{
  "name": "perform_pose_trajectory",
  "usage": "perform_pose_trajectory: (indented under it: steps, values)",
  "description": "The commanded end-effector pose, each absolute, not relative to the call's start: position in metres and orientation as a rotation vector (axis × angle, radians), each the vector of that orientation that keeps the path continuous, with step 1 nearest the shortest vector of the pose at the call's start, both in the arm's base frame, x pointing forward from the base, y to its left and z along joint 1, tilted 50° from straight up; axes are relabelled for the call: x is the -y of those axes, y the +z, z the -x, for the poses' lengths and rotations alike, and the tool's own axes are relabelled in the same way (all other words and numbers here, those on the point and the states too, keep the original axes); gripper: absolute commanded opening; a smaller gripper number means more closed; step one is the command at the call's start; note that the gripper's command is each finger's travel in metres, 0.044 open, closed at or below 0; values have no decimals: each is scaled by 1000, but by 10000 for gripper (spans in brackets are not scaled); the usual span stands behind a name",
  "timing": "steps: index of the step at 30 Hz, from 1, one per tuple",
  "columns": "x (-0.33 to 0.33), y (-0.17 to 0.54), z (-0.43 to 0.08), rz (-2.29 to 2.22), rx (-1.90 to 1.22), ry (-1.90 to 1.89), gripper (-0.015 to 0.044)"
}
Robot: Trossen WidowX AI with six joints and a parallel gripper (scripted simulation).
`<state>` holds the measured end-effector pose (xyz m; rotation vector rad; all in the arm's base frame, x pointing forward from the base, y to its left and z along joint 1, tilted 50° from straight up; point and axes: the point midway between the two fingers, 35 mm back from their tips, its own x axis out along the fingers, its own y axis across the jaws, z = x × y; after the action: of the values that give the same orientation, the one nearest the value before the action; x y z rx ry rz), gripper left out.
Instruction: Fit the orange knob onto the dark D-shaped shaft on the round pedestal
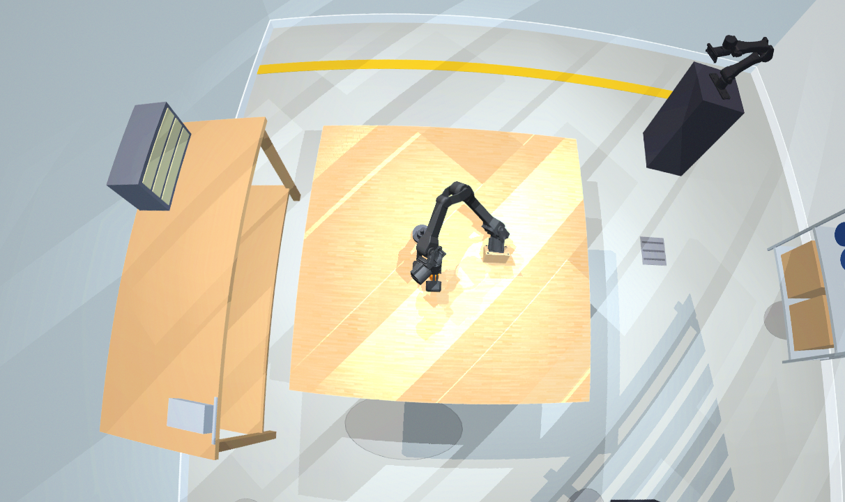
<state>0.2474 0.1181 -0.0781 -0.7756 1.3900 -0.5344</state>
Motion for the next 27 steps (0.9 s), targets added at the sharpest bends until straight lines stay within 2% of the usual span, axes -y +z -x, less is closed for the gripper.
perform_pose_trajectory:
  steps: [1,22,27]
  values:
    - [-113,-82,-247,784,-1391,-535,440]
    - [-89,-101,-250,786,-1390,-539,440]
    - [-89,-101,-250,786,-1390,-539,309]
